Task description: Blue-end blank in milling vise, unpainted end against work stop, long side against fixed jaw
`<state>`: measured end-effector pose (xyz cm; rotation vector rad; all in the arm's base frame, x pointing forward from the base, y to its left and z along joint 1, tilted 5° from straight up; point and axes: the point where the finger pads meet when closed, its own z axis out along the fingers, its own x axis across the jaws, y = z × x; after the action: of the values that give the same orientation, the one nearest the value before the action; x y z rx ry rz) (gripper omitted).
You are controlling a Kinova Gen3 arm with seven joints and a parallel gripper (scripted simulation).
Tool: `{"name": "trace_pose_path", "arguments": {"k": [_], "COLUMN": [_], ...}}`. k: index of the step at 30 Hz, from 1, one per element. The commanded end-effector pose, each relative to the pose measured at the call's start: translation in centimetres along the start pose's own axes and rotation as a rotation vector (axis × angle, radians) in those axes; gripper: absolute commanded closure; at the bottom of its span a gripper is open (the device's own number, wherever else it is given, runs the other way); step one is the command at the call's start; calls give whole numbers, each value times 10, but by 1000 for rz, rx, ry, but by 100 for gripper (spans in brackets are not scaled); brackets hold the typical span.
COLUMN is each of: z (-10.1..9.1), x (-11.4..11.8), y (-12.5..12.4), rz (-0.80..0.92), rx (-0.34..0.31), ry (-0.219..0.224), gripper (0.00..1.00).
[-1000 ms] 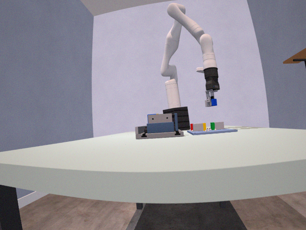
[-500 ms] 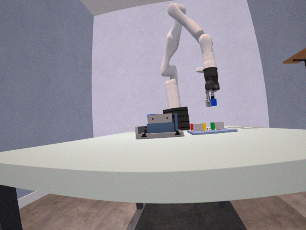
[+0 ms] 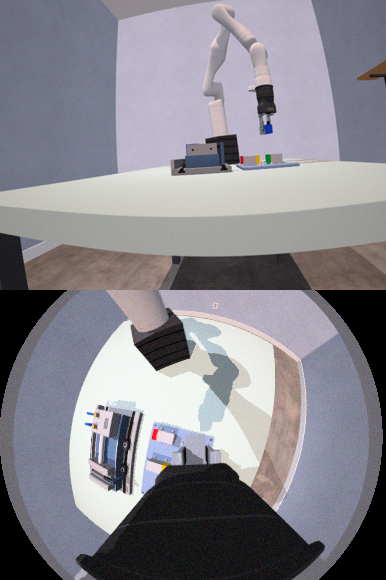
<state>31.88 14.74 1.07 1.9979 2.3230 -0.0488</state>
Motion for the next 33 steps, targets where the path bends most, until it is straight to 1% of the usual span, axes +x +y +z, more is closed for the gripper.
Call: {"name": "trace_pose_path", "arguments": {"k": [1, 31, 33], "z": [-1, -1, -1], "x": [0, 2, 2], "y": [1, 0, 0], "rz": [25, 456, 456], "rx": [-2, -2, -2], "ry": [0, 1, 1], "gripper": [100, 100, 100]}}
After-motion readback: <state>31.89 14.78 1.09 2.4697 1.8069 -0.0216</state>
